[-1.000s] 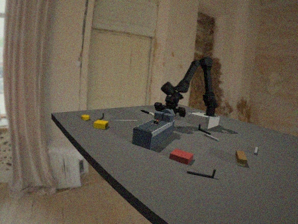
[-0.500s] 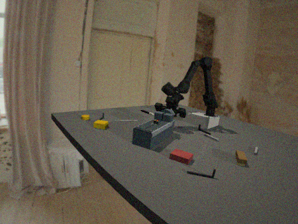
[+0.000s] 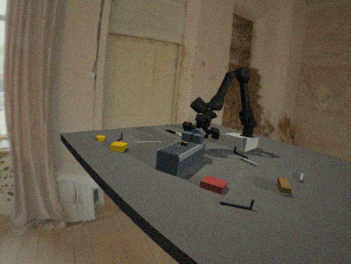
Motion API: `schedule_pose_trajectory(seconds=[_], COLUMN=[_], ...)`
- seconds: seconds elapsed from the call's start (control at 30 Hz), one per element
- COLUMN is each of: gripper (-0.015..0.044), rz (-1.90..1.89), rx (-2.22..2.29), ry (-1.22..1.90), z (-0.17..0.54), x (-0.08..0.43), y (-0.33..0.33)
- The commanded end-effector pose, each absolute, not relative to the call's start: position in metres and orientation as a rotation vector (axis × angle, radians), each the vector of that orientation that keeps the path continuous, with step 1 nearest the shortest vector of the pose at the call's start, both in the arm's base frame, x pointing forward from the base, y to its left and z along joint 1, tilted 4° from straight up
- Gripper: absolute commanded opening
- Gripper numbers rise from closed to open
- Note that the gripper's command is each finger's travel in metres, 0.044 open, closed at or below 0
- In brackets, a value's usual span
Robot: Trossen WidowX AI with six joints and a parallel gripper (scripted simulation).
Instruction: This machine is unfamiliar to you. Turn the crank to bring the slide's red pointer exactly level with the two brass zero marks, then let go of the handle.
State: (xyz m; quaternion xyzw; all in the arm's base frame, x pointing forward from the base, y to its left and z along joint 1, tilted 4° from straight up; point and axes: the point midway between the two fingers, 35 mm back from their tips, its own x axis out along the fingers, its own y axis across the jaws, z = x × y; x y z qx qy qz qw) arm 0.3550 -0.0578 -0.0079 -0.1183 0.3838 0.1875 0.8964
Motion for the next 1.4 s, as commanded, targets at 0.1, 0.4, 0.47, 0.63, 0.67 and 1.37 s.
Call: schedule_pose_trajectory(seconds=[0.1, 0.4, 0.47, 0.63, 0.67, 1.37], gripper=[0.0, 0.0, 0.0, 0.0, 0.0, 0.0], rz=[0.404, 0.404, 0.404, 0.405, 0.405, 0.405], rx=[-0.235, -0.235, -0.235, -0.235, -0.235, -0.235], ry=[0.812, 0.812, 0.812, 0.812, 0.812, 0.813], z=[-0.0147, -0.0152, -0.0153, -0.0155, -0.0156, -0.0163], x=[0.3519, 0.3515, 0.3514, 0.3512, 0.3511, 0.3504], y=[-0.0515, -0.0506, -0.0505, -0.0501, -0.05, -0.0484])
